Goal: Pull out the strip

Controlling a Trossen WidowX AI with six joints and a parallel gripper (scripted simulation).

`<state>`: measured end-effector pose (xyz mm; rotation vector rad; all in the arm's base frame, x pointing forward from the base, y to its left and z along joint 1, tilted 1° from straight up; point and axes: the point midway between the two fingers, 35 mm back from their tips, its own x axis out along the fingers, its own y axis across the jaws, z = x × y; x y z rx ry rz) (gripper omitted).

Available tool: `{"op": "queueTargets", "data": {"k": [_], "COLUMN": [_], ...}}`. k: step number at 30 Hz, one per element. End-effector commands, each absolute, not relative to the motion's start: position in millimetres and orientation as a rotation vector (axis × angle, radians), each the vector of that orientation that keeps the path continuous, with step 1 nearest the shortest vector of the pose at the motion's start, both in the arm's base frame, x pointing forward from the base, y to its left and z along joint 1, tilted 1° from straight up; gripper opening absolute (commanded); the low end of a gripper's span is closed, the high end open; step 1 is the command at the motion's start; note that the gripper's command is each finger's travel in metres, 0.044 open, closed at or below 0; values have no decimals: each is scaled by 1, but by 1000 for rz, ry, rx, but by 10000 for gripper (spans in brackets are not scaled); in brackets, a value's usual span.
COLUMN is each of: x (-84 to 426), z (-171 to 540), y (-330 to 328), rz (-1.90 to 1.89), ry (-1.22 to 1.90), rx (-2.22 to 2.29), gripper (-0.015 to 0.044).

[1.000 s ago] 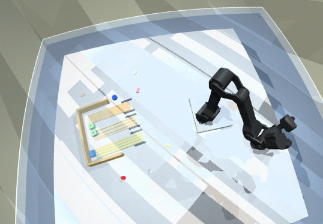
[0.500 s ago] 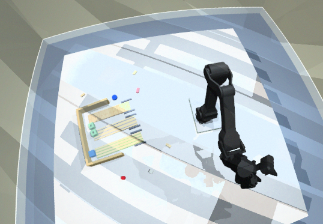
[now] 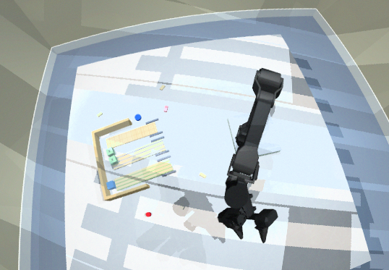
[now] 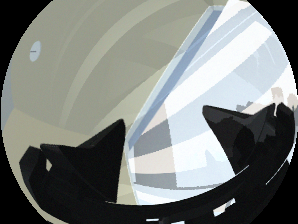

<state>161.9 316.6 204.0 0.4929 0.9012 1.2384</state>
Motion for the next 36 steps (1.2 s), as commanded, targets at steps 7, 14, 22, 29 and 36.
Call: {"op": "queueTargets", "data": {"k": [7,14,22,29,36], "x": [275,318,315,296,296], "z": [207,206,206,206,206], "y": [209,102,-31,-83,-83], "rz": [754,375,-72,-260,-260], "ry": [647,557,544,567,567], "rx": [381,268,138,84,84], "gripper": [400,400,400,400,400]}}
